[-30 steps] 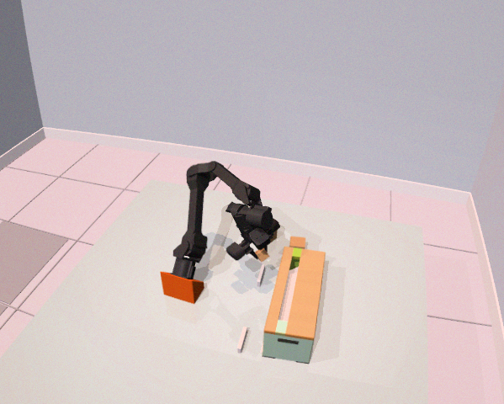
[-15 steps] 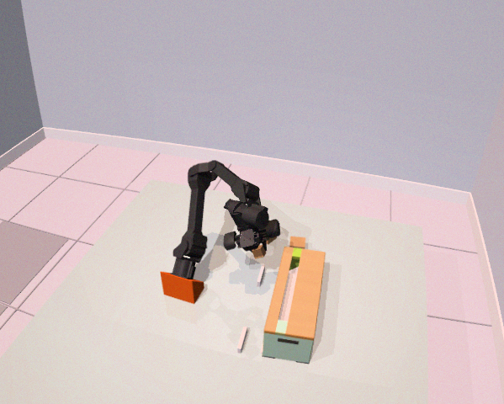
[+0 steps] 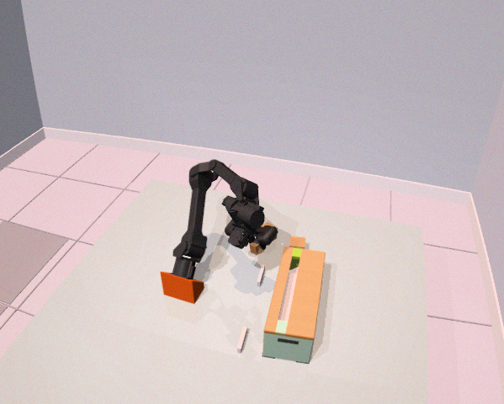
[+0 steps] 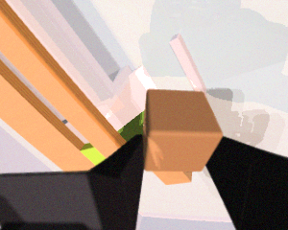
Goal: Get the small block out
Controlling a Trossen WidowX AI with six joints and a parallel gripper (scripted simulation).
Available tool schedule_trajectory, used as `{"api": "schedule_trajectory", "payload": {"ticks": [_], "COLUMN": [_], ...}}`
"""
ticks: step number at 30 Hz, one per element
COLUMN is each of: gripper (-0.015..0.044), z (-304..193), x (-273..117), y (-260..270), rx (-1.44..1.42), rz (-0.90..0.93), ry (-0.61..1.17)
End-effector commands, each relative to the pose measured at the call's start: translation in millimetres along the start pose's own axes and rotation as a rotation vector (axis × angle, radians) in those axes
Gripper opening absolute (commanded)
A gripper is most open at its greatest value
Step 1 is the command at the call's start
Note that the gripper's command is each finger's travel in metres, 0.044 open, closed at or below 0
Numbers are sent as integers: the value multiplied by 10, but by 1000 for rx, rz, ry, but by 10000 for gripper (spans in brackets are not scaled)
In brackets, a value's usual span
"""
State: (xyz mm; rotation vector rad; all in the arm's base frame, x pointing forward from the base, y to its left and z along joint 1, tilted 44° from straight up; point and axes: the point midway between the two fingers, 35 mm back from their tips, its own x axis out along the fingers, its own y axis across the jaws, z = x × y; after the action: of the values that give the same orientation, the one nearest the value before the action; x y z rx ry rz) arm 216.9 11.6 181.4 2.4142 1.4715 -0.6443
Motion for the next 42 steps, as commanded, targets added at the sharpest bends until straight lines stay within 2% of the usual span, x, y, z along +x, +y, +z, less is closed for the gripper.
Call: {"api": "schedule_trajectory", "payload": {"ticks": [1, 13, 42], "gripper": [0, 0, 0], "z": [-33, -84, -85], "x": [-42, -140, -141], "y": [6, 6, 6], "rx": [190, 668, 675], "rz": [6, 5, 5], "ry": [21, 62, 62]}}
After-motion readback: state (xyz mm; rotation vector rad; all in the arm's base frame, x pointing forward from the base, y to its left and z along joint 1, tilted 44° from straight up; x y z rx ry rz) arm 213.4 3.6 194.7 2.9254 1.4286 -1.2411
